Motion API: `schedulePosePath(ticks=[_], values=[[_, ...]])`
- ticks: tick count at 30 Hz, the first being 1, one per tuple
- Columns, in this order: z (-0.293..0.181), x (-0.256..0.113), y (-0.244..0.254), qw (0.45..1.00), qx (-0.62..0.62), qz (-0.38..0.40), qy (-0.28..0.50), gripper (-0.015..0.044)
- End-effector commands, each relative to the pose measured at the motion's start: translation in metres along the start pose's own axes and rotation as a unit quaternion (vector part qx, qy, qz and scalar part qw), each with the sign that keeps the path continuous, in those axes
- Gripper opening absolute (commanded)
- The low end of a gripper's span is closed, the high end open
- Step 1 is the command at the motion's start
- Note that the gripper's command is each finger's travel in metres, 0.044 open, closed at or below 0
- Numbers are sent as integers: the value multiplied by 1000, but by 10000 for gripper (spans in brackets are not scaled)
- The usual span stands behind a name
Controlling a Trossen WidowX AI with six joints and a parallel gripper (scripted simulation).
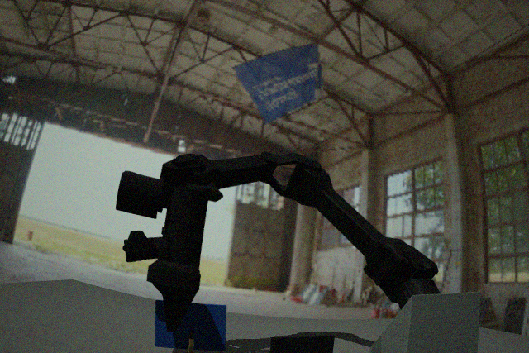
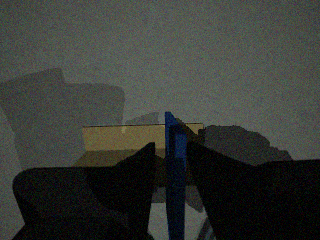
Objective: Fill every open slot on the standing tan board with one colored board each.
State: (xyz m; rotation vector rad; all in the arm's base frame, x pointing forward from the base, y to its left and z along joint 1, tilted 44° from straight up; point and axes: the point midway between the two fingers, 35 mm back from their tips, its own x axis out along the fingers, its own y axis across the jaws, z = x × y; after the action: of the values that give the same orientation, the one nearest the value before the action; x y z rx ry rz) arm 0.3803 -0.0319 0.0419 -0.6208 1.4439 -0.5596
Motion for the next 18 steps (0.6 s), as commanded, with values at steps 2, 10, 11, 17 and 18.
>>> schedulePosePath(ticks=[2, 10, 11, 17, 18], values=[[0, 0, 0, 1000, 0, 0, 0, 166], [1, -10, 0, 1000, -1, 0, 0, 166], [2, -22, 1, 1000, -2, 1, 0, 166], [0, -76, 1, 1000, -7, 0, 1, 166], [0, -76, 1, 1000, -7, 0, 1, 166]])
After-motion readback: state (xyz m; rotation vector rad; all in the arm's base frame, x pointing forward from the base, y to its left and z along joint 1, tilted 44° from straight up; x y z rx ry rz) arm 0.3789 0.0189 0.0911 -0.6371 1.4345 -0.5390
